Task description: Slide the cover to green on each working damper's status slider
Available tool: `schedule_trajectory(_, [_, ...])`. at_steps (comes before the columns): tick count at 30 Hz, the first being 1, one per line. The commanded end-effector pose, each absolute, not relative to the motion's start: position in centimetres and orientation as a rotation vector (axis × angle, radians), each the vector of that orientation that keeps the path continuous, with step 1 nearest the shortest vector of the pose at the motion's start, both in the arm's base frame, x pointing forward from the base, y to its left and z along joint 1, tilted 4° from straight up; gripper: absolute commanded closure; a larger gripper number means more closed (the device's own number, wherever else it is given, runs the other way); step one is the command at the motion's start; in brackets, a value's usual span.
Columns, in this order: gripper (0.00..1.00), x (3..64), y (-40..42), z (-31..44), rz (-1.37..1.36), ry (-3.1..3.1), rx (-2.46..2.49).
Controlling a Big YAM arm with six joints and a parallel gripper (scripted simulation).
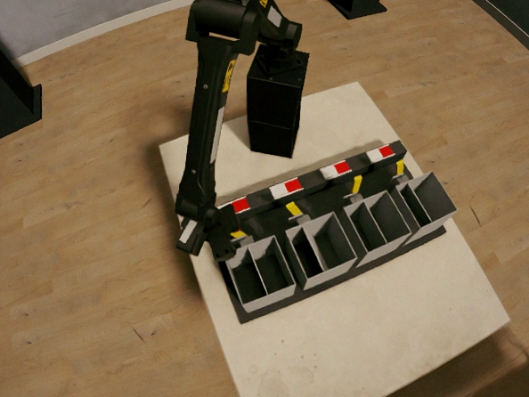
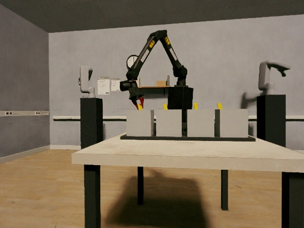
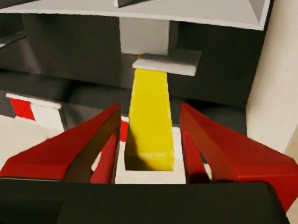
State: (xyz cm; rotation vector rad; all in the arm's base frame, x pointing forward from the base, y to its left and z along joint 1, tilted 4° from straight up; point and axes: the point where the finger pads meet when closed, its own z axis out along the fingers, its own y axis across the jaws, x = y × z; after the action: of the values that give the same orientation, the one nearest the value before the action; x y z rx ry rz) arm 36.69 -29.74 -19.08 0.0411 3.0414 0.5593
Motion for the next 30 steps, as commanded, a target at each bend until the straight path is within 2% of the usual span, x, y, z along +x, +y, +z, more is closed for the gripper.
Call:
schedule_trajectory(1, [0.64,37.5,-31.1,-18.7,0.536,3.024,0.042])
schedule_trajectory(30, [0.64,37.7,-34.3,-11.4,0.488,3.01,0.032])
